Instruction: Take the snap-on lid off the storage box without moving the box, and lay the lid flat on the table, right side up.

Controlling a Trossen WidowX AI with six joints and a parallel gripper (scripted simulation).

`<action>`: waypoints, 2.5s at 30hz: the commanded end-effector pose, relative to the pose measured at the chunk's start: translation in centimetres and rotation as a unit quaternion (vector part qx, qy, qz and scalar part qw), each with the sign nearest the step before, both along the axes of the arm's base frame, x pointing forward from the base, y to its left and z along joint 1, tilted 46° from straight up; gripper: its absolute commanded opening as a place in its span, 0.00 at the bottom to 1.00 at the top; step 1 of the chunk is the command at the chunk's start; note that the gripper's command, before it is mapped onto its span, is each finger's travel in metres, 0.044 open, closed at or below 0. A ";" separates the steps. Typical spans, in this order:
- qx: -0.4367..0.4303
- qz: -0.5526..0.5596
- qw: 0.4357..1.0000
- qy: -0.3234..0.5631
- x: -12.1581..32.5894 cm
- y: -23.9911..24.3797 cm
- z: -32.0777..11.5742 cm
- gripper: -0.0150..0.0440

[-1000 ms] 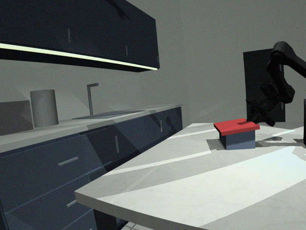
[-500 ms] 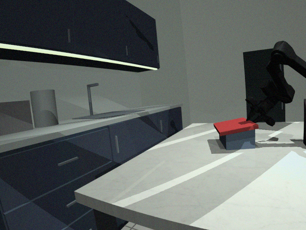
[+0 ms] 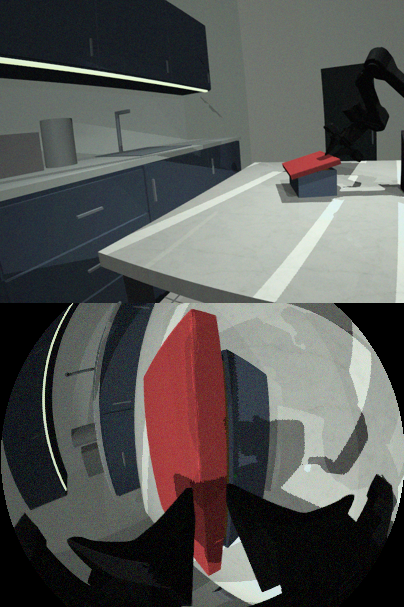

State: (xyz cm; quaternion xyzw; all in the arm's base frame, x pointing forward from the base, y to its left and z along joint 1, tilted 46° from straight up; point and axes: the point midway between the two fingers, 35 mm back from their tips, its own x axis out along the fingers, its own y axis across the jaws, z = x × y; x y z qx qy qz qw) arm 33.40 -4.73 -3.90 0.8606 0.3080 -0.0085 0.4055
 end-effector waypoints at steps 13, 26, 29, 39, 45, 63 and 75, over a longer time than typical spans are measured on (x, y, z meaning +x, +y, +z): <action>-0.003 -0.001 1.000 -0.004 0.3 -1.6 1.8 0.25; -0.003 -0.001 1.000 -0.004 0.2 -2.8 3.0 0.25; -0.003 -0.001 1.000 -0.004 0.1 -3.1 3.2 0.25; -0.004 -0.001 1.000 -0.004 0.0 -4.0 4.2 0.25; -0.004 -0.001 1.000 -0.003 -0.1 -4.6 4.7 0.25; -0.004 -0.001 1.000 -0.003 -0.3 -6.3 6.4 0.25; -0.005 -0.001 1.000 -0.003 -0.5 -7.4 7.5 0.25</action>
